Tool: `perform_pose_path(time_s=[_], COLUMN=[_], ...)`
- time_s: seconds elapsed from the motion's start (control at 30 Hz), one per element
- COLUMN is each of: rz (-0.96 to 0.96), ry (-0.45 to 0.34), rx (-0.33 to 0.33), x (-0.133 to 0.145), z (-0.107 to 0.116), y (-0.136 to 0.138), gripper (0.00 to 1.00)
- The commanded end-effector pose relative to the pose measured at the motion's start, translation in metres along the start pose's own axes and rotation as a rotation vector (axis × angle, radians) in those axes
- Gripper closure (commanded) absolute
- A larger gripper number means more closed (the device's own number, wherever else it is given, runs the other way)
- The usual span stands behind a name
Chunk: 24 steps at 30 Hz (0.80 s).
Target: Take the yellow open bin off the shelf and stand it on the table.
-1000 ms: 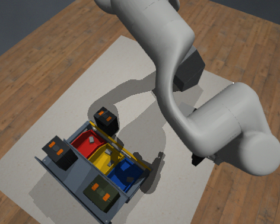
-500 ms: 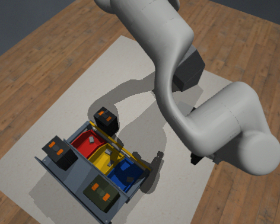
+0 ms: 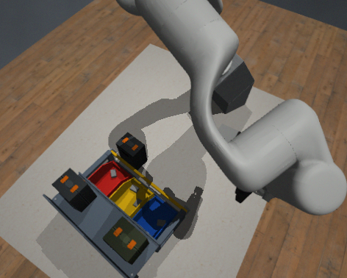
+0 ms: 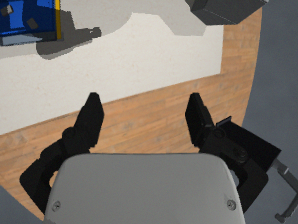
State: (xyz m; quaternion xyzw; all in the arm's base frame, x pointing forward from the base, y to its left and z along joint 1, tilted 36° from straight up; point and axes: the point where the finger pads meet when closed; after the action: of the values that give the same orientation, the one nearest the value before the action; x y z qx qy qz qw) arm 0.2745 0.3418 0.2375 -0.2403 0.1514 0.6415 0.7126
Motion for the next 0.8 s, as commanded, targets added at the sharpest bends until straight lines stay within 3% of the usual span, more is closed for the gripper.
perform_pose_path(time_s=[0.0, 0.77], rz=[0.000, 0.000], ry=[-0.004, -0.004], rx=[-0.002, -0.002], x=[-0.0019, -0.0040], z=[0.0011, 0.0004], y=[0.0008, 0.0018], gripper=[0.00, 0.00])
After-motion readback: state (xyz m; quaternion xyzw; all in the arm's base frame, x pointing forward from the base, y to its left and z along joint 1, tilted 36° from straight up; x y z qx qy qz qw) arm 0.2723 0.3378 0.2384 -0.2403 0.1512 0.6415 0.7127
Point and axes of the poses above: the point where the finger pads meet when closed, its own z axis back along the fingers, its own y axis across the jaws, x = y × z, and after that the axes turned 1 degree about -z, right-handed
